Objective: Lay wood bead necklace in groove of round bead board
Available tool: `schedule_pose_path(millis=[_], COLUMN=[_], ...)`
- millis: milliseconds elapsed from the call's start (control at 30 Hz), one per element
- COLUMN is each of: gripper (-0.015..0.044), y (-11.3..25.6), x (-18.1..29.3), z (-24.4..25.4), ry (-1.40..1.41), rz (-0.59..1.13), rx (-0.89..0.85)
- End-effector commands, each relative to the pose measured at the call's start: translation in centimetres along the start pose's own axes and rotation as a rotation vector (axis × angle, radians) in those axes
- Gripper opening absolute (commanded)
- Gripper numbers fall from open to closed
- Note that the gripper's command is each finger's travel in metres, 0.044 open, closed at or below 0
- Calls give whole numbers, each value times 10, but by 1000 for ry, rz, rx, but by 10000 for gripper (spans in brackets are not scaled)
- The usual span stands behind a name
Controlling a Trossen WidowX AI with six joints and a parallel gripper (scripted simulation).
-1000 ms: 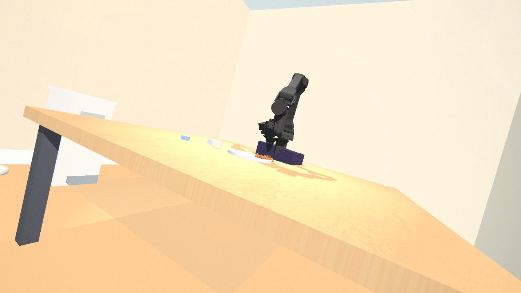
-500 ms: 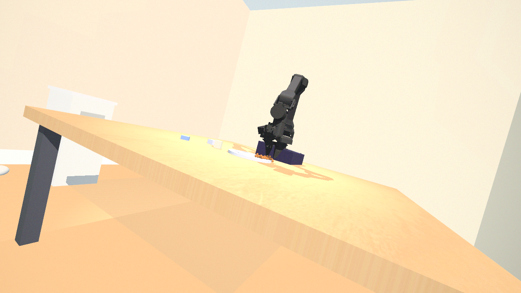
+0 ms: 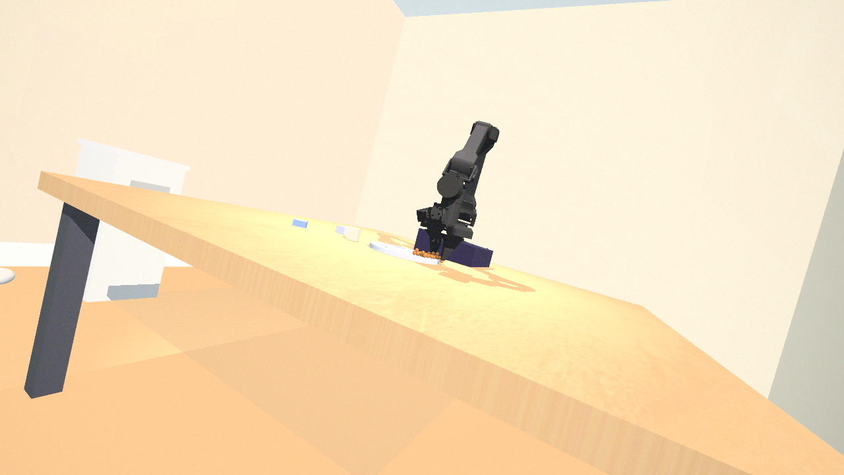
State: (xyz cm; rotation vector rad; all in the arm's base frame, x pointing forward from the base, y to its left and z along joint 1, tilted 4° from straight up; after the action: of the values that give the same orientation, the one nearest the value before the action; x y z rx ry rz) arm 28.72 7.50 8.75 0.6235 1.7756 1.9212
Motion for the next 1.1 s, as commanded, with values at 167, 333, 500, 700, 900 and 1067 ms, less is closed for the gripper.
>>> schedule_pose_path(millis=[167,333,500,700,900,1067], gripper=[47,14,0,0,0,0], y=[0,0,0,0,0,0], x=[0,0,0,0,0,0], z=[0,0,0,0,0,0], ry=[0,0,0,0,0,0], rz=[0,0,0,0,0,0], rx=[-1,-1,-1,-1,-1,-1])
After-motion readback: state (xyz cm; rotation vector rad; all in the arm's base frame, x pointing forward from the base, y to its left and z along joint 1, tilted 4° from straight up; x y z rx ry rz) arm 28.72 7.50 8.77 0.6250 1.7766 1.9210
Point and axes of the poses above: the point midway between the two fingers, 35 mm back from their tips, its own y axis back along the fingers, its own z axis across the jaws, x = y × z, the point moved 10 cm from there along y, back along the fingers, and after that the axes turned 3 degrees about -y, right-handed, at the moved point
